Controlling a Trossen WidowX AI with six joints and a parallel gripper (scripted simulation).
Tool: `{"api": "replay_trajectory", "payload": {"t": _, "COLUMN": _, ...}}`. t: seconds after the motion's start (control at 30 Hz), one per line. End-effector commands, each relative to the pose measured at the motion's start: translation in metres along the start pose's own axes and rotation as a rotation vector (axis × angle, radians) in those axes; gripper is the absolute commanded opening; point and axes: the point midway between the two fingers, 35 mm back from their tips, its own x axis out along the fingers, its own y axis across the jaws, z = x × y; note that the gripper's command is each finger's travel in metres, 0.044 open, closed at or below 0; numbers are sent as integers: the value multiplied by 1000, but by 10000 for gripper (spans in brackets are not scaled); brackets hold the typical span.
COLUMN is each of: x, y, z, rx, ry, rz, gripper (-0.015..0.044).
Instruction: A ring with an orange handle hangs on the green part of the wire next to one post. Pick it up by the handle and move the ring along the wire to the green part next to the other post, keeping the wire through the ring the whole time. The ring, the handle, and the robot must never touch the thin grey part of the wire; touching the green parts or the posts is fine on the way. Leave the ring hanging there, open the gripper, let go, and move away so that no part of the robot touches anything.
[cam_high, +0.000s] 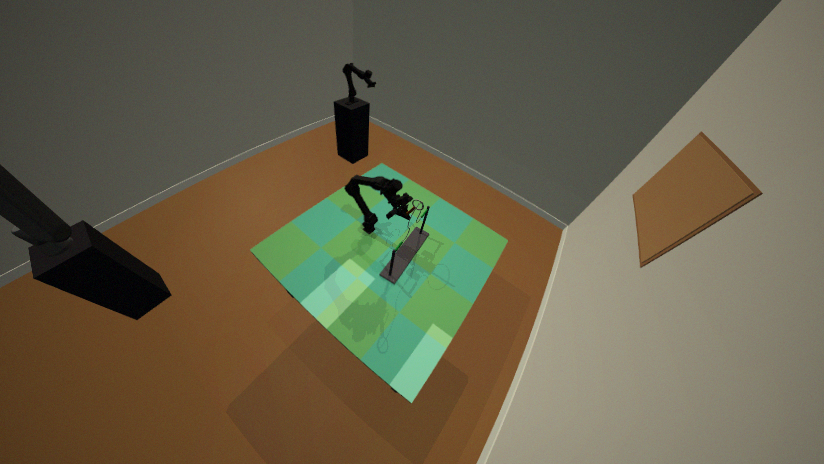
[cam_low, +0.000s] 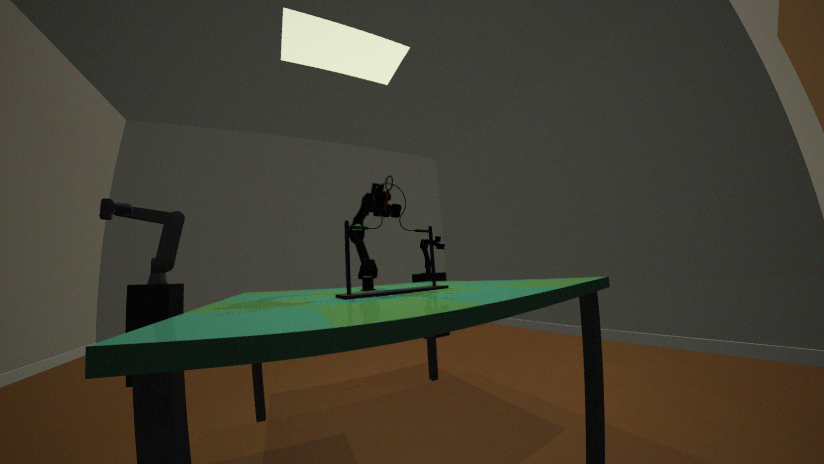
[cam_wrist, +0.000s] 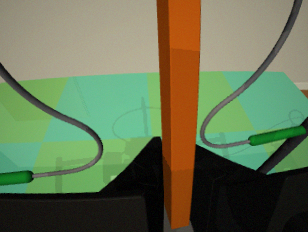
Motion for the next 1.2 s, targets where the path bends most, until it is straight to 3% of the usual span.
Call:
{"api": "replay_trajectory", "payload": {"t": 0.0, "x": 2, "y": -2, "z": -2, "rx": -48, "ry": -2, "rz": -28, "gripper": -150}}
{"api": "replay_trajectory", "payload": {"t": 1.17, "x": 2, "y": -20, "z": 2, "rx": -437, "ry": -60, "rz": -245, "gripper": -150}}
